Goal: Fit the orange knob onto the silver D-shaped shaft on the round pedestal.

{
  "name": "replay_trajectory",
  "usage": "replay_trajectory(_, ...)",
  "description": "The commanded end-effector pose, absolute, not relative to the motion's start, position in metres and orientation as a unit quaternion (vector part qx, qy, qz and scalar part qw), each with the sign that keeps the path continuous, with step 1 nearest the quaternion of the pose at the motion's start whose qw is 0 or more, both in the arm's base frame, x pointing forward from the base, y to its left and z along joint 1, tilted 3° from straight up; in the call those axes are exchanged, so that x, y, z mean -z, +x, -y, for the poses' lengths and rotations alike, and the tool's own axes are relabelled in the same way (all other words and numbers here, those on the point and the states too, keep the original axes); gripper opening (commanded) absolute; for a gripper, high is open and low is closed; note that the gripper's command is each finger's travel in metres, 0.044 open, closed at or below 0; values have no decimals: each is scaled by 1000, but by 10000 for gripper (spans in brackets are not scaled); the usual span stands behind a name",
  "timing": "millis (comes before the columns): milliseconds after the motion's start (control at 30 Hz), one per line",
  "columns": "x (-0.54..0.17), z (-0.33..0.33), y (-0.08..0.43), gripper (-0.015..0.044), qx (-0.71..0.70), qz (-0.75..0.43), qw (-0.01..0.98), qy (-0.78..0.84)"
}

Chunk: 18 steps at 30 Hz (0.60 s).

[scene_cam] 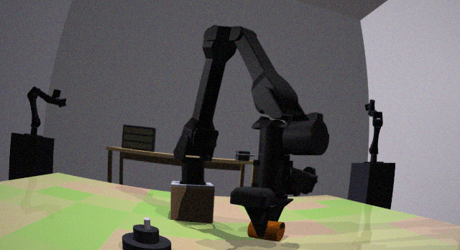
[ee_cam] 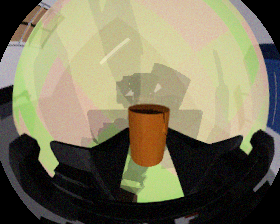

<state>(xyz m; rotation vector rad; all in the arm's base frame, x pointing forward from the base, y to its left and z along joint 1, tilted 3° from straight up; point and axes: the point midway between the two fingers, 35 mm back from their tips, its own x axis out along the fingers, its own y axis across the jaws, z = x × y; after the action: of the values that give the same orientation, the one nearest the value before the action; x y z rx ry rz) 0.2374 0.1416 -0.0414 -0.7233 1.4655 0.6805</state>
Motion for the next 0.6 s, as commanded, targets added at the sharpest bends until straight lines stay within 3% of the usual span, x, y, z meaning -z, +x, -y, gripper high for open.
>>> replay_trajectory(0,41,-141,238,181,-309,-635,627,-329)
replay_trajectory(567,41,-141,237,181,-457,-539,526,-474)
